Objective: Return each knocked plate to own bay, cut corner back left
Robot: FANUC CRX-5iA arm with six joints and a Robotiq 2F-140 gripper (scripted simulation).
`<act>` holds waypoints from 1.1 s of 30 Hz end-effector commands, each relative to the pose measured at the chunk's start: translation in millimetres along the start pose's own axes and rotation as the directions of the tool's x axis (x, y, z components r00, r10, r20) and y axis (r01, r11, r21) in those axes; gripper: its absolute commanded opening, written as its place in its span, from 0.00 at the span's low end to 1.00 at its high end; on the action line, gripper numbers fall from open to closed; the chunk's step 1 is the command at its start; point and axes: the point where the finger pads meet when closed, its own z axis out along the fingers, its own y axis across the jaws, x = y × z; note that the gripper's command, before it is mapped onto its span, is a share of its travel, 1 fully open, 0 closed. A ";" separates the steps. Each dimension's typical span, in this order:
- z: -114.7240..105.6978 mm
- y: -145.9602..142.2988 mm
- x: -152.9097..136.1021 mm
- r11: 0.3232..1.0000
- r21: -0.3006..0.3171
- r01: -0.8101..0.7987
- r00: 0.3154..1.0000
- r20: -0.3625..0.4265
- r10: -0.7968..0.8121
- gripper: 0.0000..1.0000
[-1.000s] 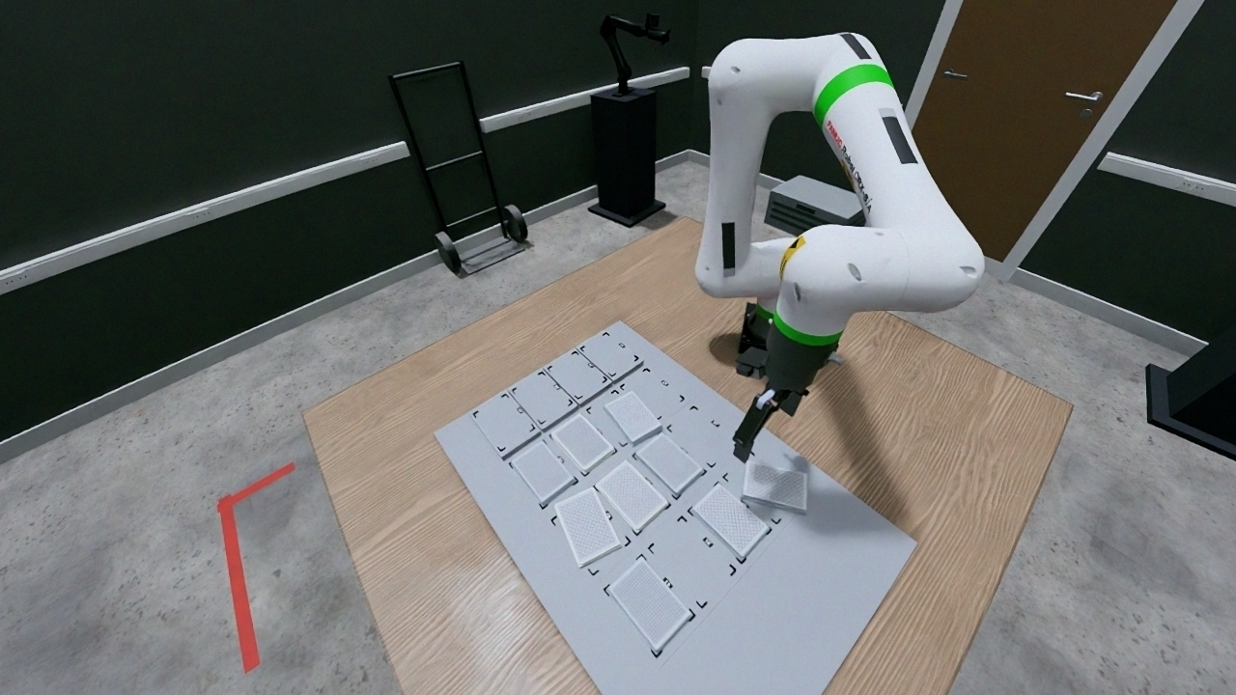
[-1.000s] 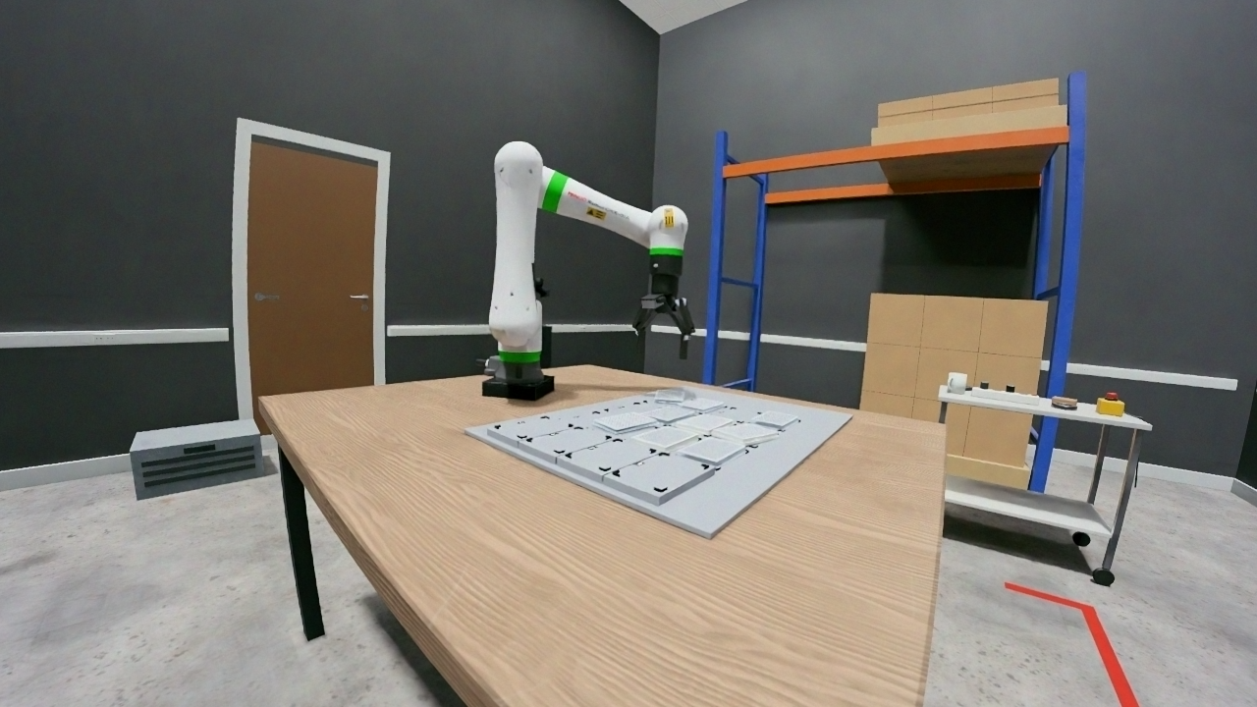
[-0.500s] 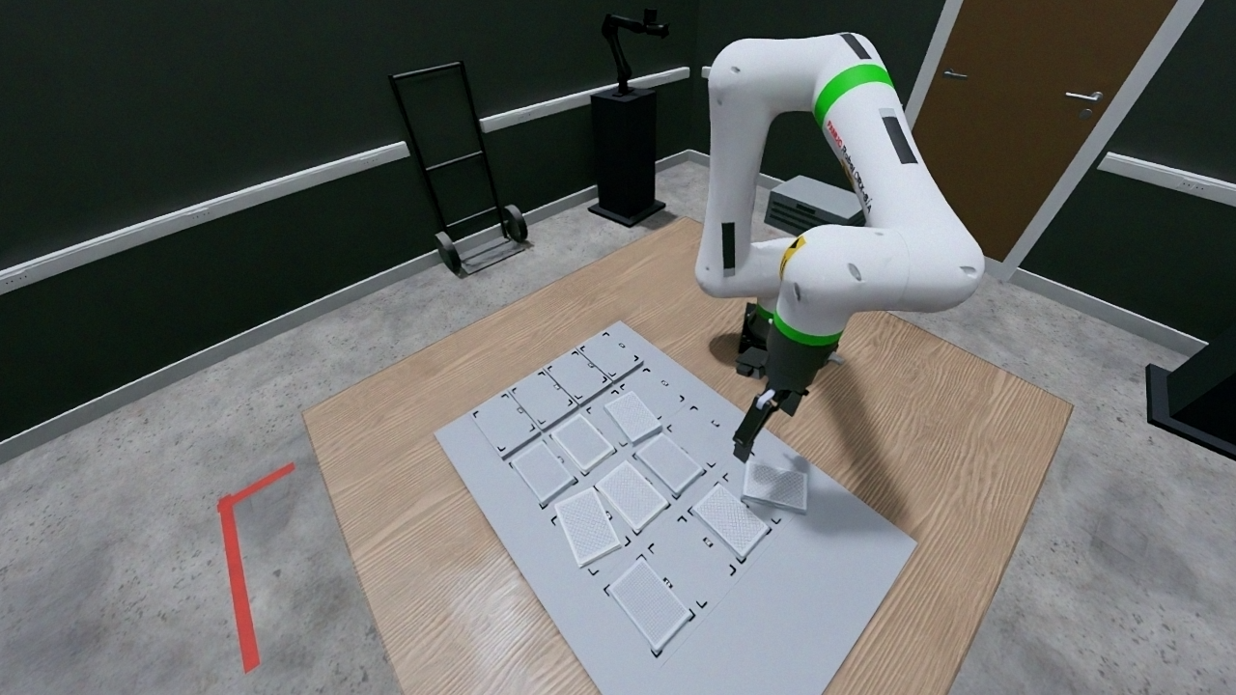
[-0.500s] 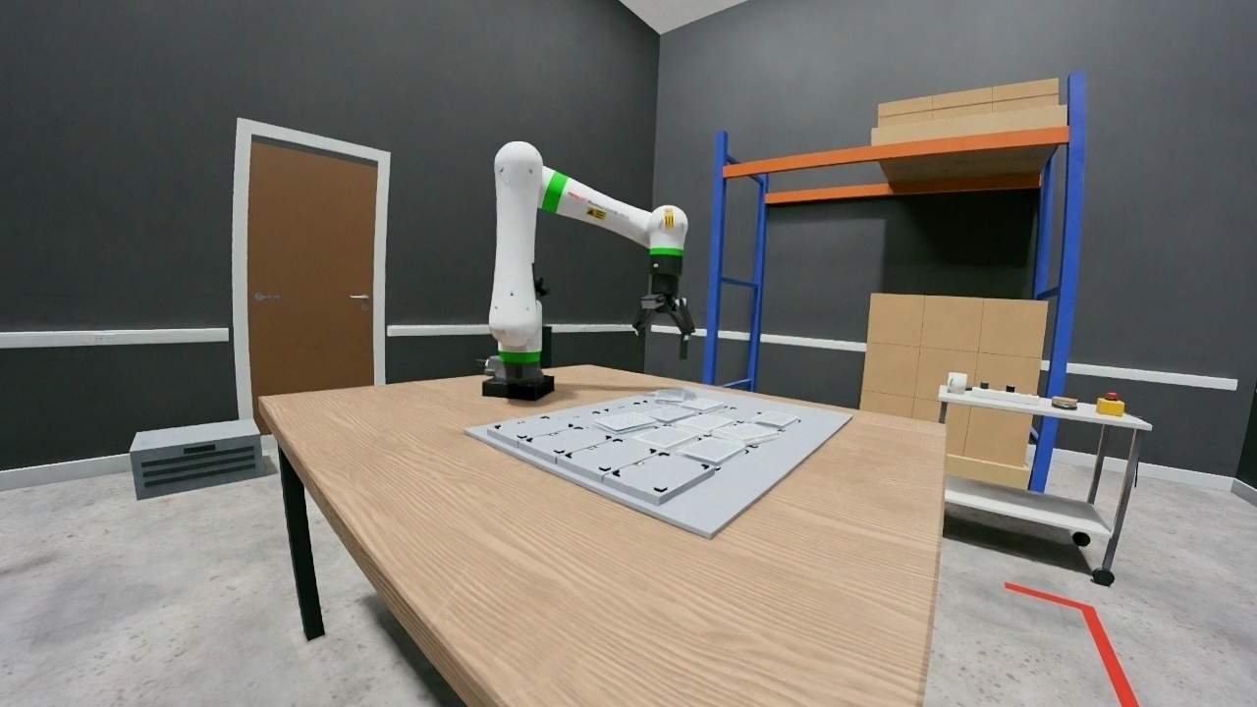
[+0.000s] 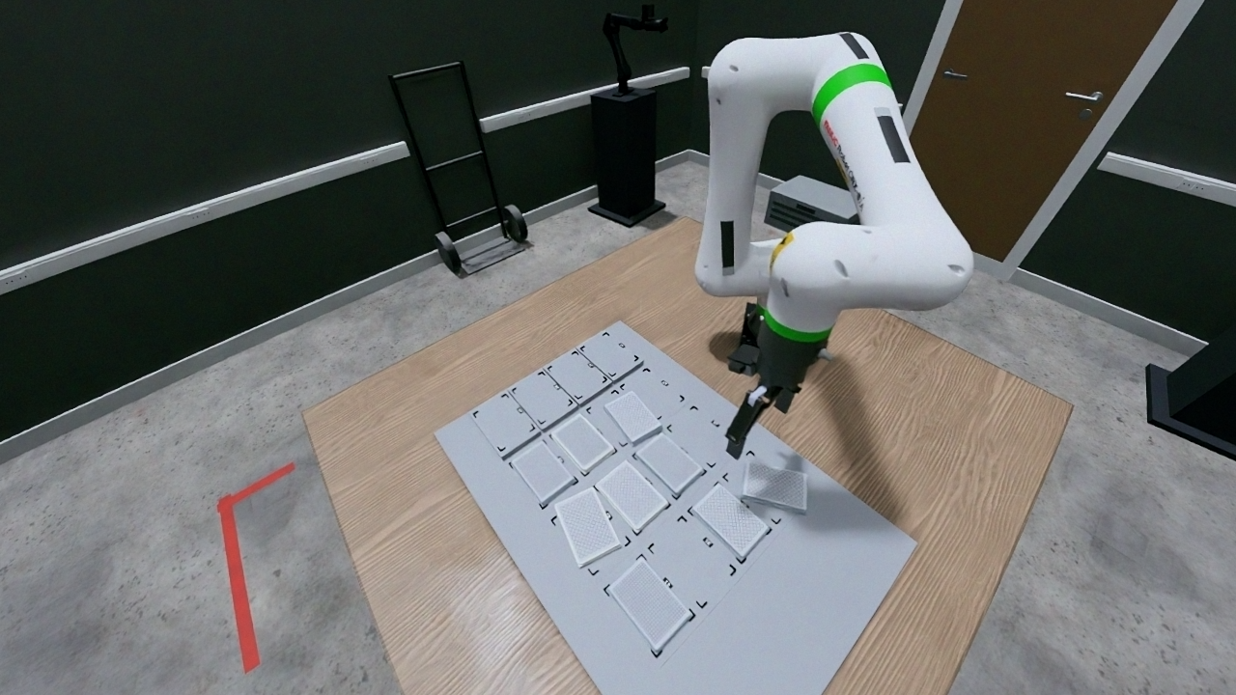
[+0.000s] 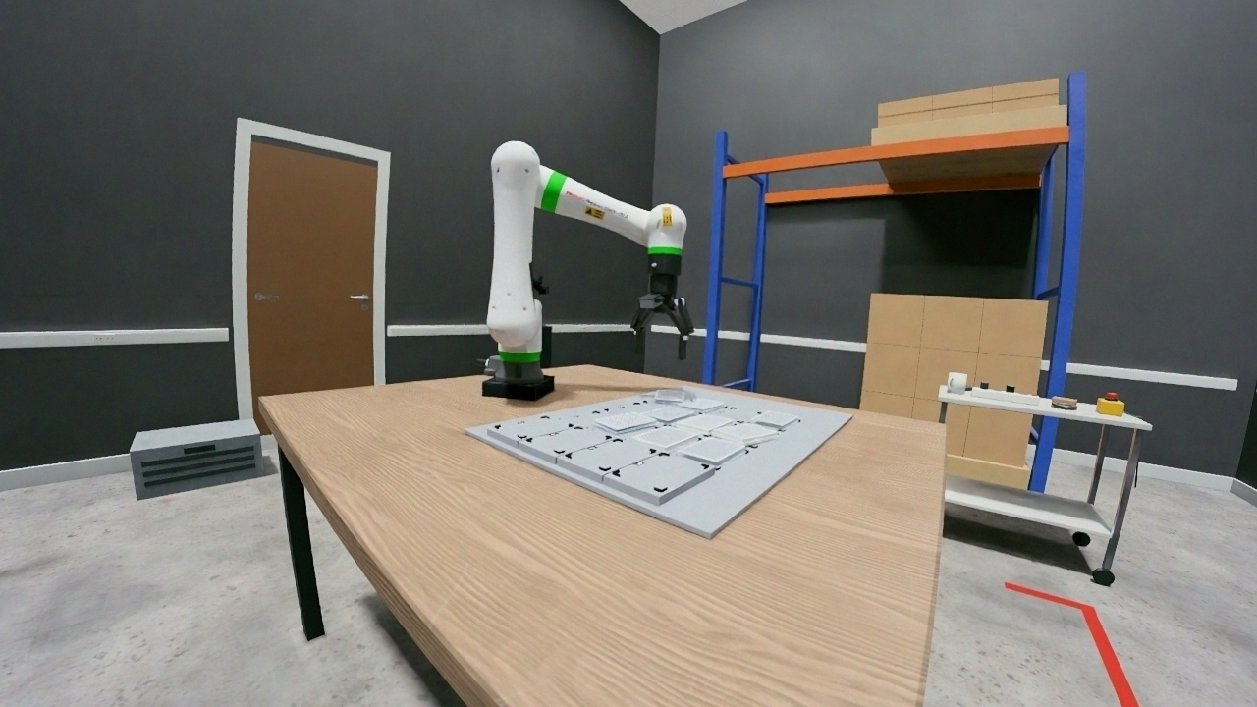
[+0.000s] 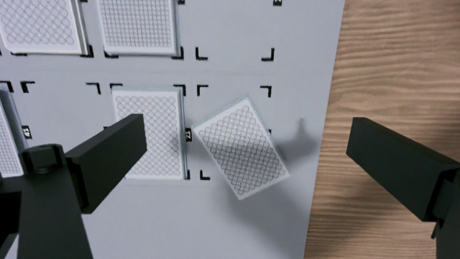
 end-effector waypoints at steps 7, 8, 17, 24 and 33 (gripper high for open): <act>-0.7 -9.6 27.0 1.000 0.001 0.000 1.000 0.001 0.000 1.00; -0.7 -10.8 30.8 1.000 0.001 0.000 1.000 0.001 0.000 1.00; -0.7 -22.0 65.1 1.000 0.001 0.000 1.000 0.001 0.000 1.00; -0.7 -28.2 84.1 1.000 0.001 0.000 1.000 0.001 0.000 1.00; -0.6 -39.4 118.4 1.000 0.001 0.000 1.000 0.001 0.000 1.00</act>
